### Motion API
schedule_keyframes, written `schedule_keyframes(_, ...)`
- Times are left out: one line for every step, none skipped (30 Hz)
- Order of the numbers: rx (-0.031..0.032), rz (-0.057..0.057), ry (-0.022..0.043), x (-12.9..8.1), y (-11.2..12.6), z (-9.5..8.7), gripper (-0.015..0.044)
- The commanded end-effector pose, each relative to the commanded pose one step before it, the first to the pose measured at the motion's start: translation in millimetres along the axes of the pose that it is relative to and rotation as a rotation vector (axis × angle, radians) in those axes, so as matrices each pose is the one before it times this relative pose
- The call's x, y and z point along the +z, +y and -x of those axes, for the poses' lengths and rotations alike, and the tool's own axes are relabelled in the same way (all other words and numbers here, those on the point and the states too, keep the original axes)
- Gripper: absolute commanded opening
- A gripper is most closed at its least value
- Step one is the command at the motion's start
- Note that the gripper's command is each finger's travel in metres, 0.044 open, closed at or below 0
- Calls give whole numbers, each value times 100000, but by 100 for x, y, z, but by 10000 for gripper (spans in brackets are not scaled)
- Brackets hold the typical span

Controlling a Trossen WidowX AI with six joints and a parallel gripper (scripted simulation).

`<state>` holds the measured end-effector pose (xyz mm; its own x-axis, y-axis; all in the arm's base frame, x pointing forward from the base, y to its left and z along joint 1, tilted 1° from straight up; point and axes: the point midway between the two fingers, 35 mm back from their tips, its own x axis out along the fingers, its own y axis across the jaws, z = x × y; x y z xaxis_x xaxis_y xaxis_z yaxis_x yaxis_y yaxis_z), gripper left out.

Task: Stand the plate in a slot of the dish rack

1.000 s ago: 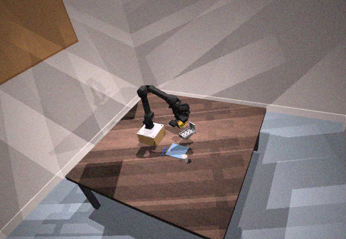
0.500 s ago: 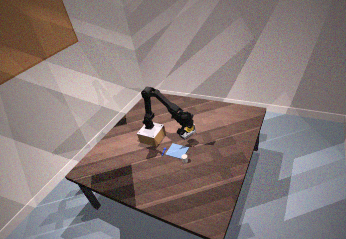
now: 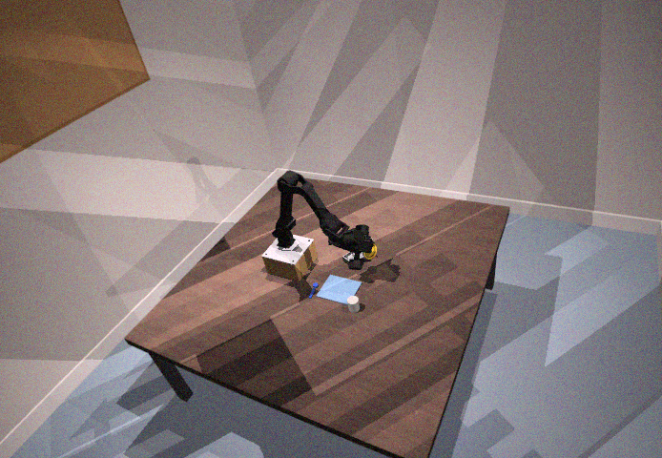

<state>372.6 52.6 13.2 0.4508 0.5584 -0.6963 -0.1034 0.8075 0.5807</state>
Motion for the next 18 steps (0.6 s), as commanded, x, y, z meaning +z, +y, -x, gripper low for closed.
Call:
schedule_keyframes(6408, 5606, -3234, -592, -736, -610, 0)
schedule_keyframes(1460, 1619, -1141, -16, -113, -73, 0)
schedule_keyframes(1439, 1643, -1150, -26, -108, -60, 0)
schedule_keyframes(1418, 1666, -1158, -35, -103, -47, 0)
schedule_keyframes(1397, 1689, -1165, -43, -97, -35, 0)
schedule_keyframes(1376, 1712, -1171, -52, -91, -23, 0)
schedule_keyframes(1355, 1734, -1177, -60, -83, -11, 0)
schedule_keyframes(1334, 1757, -1181, -67, -76, 1, 0)
schedule_keyframes(1314, 1779, -1185, -74, -67, 12, 0)
schedule_keyframes(1294, 1801, -1188, -81, -58, 23, 0)
schedule_keyframes(1274, 1823, -1191, -87, -49, 34, 0)
schedule_keyframes(1254, 1844, -1192, -92, -39, 45, 0)
schedule_keyframes(1234, 1866, -1193, -97, -29, 55, 0)
schedule_keyframes(1215, 1887, -1193, -101, -18, 65, 0)
schedule_keyframes(1196, 1907, -1192, -105, -6, 75, 0)
schedule_keyframes(1177, 1928, -1191, -108, 5, 84, 0)
schedule_keyframes(1159, 1948, -1189, -111, 17, 93, 0)
schedule_keyframes(1141, 1968, -1186, -113, 29, 101, 0)
